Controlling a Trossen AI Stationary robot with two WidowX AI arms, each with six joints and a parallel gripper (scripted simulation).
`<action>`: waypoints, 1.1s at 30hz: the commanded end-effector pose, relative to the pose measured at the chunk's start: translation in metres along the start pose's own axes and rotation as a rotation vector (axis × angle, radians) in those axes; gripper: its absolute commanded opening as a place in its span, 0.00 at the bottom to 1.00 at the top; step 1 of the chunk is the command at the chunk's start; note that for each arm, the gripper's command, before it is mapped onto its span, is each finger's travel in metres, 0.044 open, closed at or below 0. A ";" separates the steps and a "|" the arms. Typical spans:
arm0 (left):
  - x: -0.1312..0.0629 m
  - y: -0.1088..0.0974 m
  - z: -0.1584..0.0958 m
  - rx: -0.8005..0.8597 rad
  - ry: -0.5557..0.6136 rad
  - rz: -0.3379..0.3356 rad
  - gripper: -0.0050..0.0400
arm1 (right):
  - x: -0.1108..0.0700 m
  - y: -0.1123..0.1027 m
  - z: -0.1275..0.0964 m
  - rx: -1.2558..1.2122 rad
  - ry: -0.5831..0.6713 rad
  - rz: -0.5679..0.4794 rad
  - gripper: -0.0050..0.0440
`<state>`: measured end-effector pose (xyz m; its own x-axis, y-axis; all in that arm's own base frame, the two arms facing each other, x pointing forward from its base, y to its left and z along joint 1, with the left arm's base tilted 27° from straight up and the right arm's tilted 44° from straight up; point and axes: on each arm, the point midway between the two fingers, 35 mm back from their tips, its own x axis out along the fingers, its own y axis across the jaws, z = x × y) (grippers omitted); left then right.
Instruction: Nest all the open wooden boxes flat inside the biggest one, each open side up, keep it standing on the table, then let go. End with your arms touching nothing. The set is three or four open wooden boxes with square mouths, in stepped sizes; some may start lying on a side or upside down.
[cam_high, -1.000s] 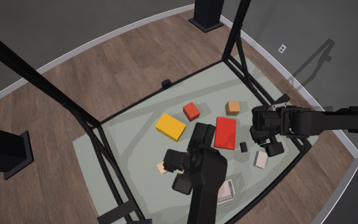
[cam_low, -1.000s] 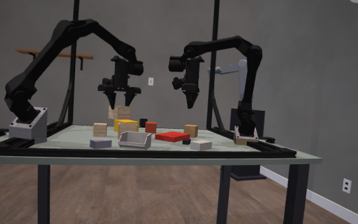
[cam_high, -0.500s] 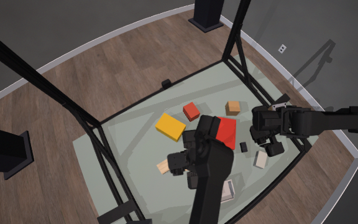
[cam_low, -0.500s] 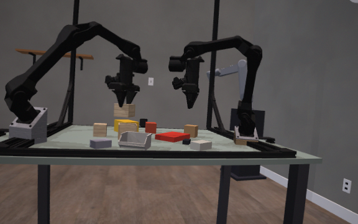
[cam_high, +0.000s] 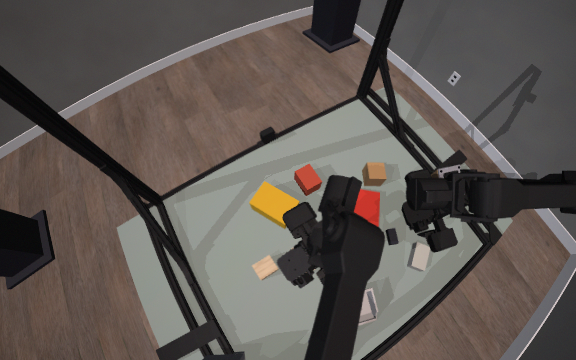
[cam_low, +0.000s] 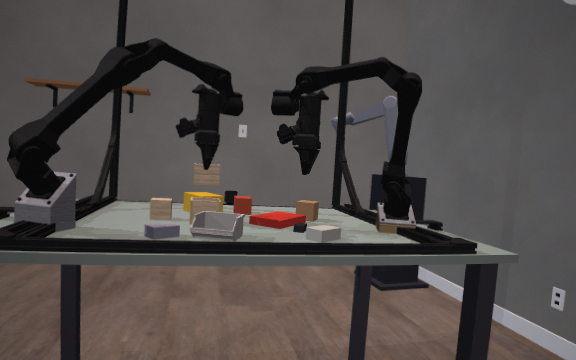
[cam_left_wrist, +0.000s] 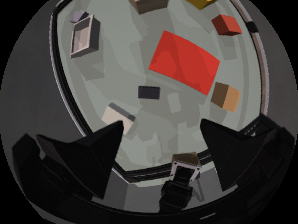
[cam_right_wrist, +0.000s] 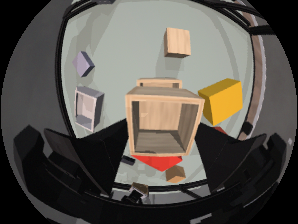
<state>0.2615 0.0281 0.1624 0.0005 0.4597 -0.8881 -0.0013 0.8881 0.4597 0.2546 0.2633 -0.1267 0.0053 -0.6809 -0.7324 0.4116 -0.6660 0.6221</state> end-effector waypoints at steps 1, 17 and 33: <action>0.000 0.000 0.000 0.000 0.000 0.000 1.00 | 0.005 -0.003 -0.001 -0.058 -0.010 0.008 0.10; 0.030 -0.039 0.051 -0.014 -0.343 0.096 1.00 | 0.005 -0.003 -0.001 -0.058 -0.010 0.008 0.10; 0.038 -0.074 0.075 -0.109 -0.727 0.185 1.00 | 0.005 -0.003 -0.001 -0.058 -0.010 0.008 0.10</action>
<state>0.3396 -0.0168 0.0989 0.6119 0.5210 -0.5951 -0.1450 0.8135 0.5632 0.2543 0.2636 -0.1309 0.0020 -0.6863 -0.7273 0.4590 -0.6456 0.6104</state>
